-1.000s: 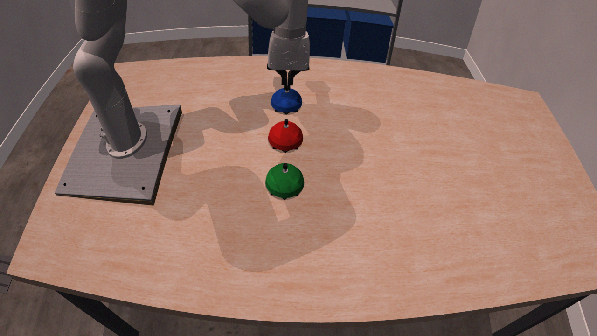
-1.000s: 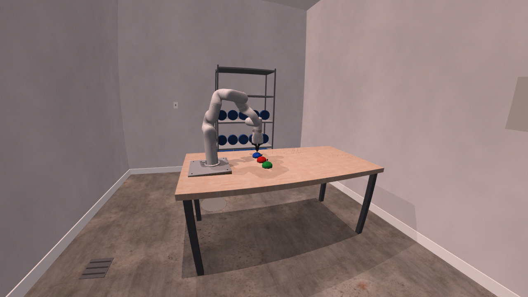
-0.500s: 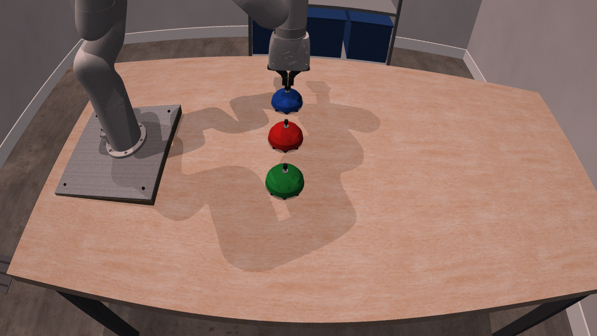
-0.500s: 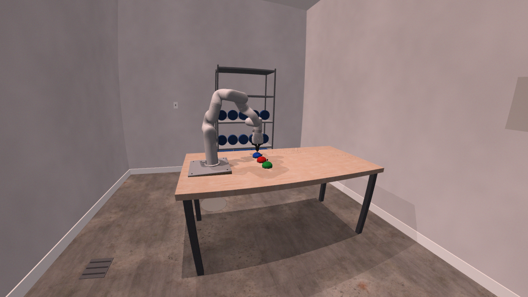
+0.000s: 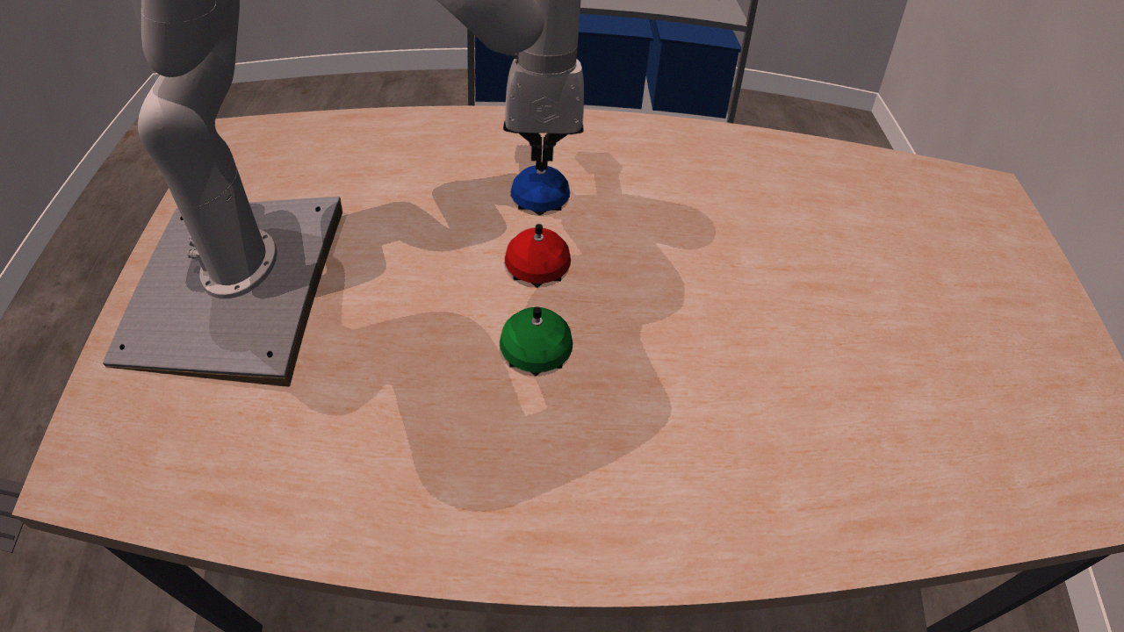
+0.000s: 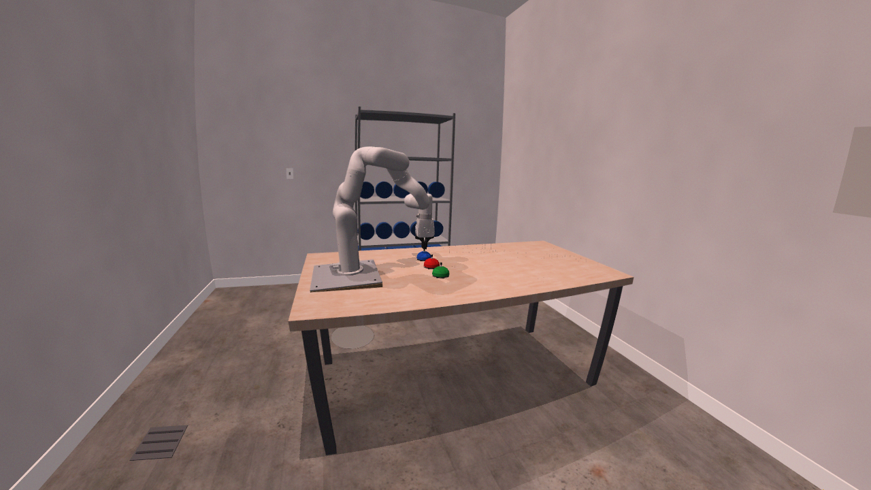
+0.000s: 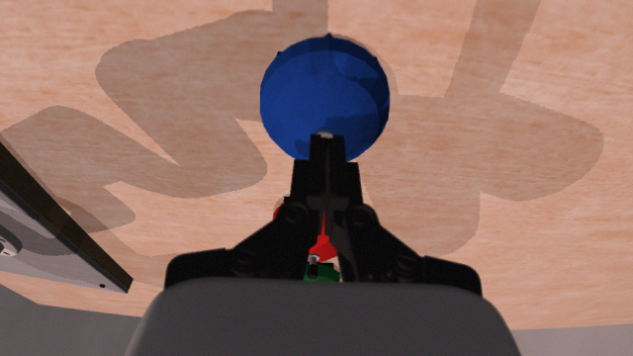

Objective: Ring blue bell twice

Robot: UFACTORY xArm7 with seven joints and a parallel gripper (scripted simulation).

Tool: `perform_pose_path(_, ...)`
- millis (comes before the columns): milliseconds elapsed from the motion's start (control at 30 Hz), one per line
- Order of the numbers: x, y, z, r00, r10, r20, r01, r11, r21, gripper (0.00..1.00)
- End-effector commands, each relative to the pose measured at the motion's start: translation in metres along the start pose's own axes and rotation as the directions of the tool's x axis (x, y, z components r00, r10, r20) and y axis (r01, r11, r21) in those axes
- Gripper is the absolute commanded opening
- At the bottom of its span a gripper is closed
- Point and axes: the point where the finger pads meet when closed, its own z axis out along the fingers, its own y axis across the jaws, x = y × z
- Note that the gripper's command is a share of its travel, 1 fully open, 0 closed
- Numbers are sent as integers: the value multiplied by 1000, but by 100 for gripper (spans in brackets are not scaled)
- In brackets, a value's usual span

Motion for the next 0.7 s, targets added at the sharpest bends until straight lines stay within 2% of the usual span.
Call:
perform_pose_path(0,0,0,0,1000,0,0,0,1000,0,0)
perform_pose_path(367,0,0,-2,1000,0,0,0,1000,0,0)
perform_pose_path(667,0,0,-17,1000,0,0,0,1000,0,0)
